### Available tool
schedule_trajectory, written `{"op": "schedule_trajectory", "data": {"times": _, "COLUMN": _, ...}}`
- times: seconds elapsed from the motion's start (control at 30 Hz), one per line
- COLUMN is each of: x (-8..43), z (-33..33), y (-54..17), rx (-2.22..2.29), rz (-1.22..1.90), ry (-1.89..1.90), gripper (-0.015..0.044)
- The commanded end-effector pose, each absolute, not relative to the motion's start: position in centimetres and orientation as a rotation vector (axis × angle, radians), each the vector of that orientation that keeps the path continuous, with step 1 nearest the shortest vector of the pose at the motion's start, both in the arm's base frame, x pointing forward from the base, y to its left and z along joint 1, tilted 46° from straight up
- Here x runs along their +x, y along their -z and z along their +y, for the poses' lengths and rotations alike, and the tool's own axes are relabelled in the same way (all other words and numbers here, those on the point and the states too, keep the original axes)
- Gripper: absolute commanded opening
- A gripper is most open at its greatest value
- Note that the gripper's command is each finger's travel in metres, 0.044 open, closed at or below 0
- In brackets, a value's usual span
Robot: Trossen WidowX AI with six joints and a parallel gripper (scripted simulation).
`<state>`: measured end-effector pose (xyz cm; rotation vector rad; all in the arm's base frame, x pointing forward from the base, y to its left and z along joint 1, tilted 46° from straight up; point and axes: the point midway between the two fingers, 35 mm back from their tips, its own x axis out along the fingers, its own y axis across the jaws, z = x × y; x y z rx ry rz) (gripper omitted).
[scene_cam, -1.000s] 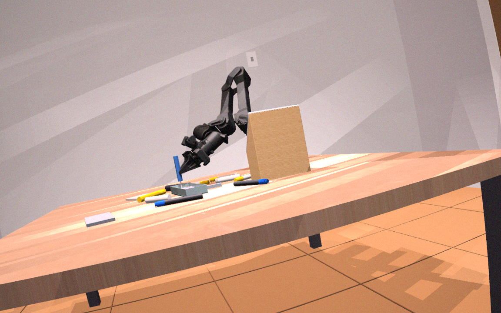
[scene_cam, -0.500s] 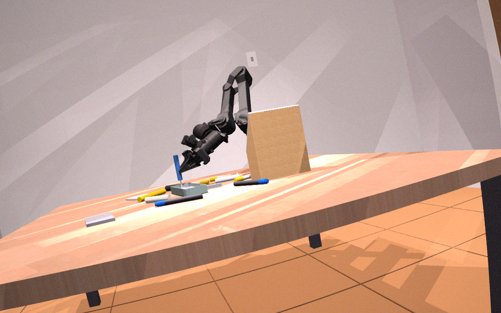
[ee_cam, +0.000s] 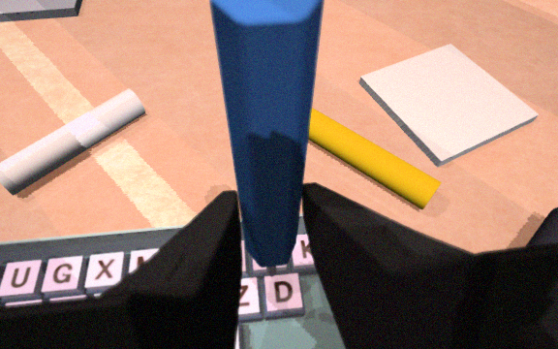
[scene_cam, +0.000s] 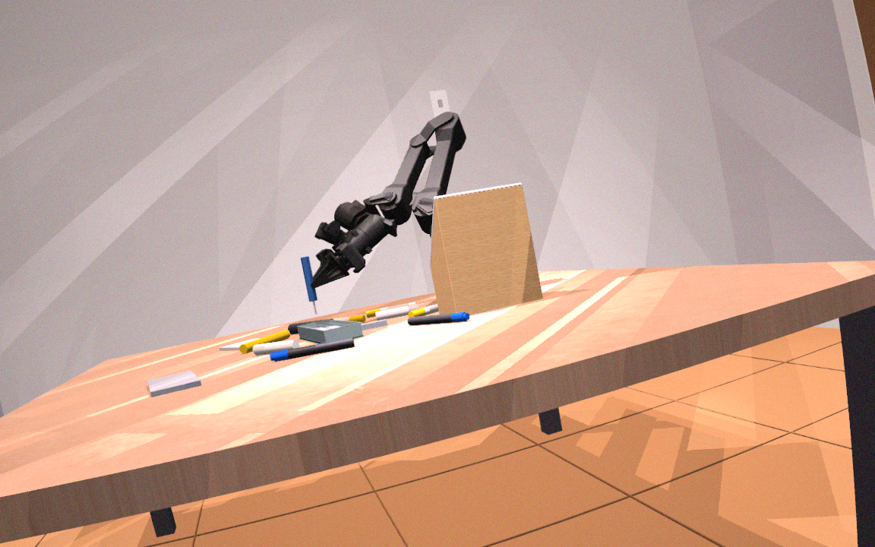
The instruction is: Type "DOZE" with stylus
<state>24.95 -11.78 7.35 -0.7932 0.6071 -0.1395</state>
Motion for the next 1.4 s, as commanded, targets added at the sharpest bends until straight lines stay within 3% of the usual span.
{"op": "schedule_trajectory", "data": {"times": 0.0, "x": 25.1, "z": -11.5, "y": -8.1, "rx": -0.794, "rz": 0.599, "ry": 0.148, "gripper": 0.0081}}
{"op": "schedule_trajectory", "data": {"times": 0.3, "x": 25.0, "z": -11.5, "y": -7.7, "rx": -0.794, "rz": 0.604, "ry": 0.141, "gripper": 0.0044}}
{"op": "schedule_trajectory", "data": {"times": 0.37, "x": 25.0, "z": -11.5, "y": -7.6, "rx": -0.794, "rz": 0.604, "ry": 0.140, "gripper": 0.0000}}
{"op": "schedule_trajectory", "data": {"times": 1.37, "x": 26.7, "z": -9.1, "y": -3.7, "rx": -0.791, "rz": 0.600, "ry": 0.146, "gripper": 0.0000}}
